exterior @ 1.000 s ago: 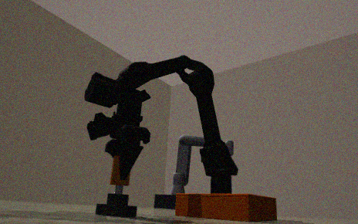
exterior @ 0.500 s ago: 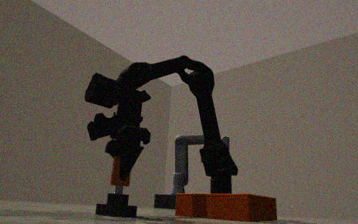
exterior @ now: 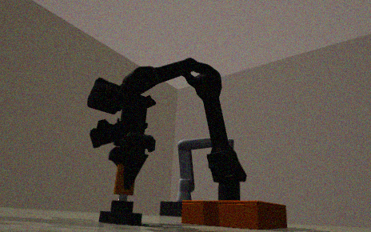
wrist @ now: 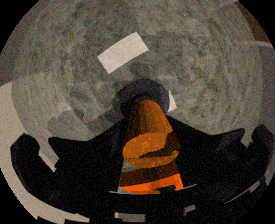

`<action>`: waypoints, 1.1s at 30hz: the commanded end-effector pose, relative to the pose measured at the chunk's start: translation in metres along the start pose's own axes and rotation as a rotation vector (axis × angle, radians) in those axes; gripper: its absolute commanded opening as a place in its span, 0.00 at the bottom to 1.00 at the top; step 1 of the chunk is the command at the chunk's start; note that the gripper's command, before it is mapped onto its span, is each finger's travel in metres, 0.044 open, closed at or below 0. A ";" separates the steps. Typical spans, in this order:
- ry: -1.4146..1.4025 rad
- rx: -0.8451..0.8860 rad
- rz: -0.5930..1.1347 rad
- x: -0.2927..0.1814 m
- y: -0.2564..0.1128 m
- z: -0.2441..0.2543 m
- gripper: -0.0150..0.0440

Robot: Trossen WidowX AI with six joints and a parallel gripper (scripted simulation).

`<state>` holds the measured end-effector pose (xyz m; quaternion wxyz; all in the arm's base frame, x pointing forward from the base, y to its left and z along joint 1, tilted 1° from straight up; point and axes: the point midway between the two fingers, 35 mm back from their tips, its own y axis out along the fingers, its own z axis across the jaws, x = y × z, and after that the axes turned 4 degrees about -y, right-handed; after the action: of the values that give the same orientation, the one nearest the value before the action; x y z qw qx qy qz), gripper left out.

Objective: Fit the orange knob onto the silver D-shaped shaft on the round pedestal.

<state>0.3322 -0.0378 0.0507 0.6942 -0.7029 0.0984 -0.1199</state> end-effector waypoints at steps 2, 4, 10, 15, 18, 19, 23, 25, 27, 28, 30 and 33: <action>0.000 -0.002 0.000 0.000 0.004 0.000 0.25; 0.000 -0.002 0.000 -0.001 0.006 -0.001 0.25; 0.000 -0.002 0.000 0.000 0.012 -0.001 0.25; 0.001 0.000 0.001 -0.001 0.012 0.000 0.25; 0.001 0.000 0.001 -0.001 0.012 0.000 0.25; 0.001 0.000 0.001 -0.001 0.012 0.000 0.25; 0.001 0.000 0.001 -0.001 0.012 0.000 0.34; 0.001 0.000 0.001 -0.001 0.012 0.000 0.43; 0.001 0.000 0.001 -0.001 0.012 0.000 0.52; 0.001 0.000 0.001 -0.001 0.012 0.000 0.57; 0.001 0.000 0.001 -0.001 0.012 0.000 0.65; 0.001 0.000 0.001 -0.001 0.012 0.000 0.79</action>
<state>0.3319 -0.0381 0.0385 0.6942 -0.7027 0.0992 -0.1200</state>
